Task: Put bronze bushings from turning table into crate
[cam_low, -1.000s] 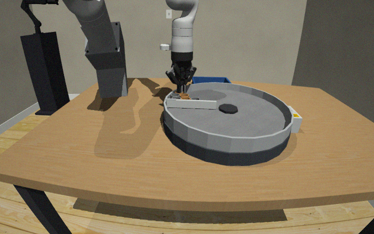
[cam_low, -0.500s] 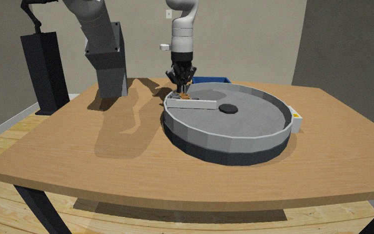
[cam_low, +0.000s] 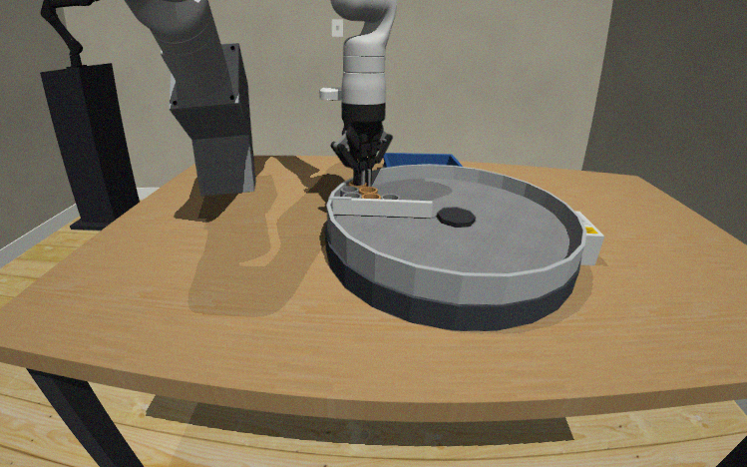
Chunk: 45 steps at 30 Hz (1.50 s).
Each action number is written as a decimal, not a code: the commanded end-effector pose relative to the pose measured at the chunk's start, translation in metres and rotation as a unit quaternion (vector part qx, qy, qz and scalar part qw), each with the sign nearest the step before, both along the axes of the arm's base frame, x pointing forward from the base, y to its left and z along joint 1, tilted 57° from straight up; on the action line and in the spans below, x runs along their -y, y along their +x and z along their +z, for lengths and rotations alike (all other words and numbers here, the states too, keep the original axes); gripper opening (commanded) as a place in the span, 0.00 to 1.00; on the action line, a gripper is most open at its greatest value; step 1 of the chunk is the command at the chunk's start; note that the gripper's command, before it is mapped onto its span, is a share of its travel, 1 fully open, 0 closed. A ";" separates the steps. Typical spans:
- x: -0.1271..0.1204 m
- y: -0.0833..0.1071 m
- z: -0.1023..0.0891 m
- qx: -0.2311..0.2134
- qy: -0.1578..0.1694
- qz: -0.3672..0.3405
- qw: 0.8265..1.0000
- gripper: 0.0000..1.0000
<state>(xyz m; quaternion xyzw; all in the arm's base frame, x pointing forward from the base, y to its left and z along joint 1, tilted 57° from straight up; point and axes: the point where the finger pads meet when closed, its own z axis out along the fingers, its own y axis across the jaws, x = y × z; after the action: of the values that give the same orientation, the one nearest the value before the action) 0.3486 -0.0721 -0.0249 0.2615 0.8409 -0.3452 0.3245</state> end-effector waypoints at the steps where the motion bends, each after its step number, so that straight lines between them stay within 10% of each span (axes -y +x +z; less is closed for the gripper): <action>1: -0.001 0.000 0.000 0.000 0.000 0.000 1.000 0.00; 45: -0.014 -0.003 0.007 0.000 0.000 -0.001 1.000 0.00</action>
<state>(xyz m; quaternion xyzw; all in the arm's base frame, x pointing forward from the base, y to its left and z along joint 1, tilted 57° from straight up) 0.3449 -0.0616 -0.0178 0.2635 0.8393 -0.3482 0.3239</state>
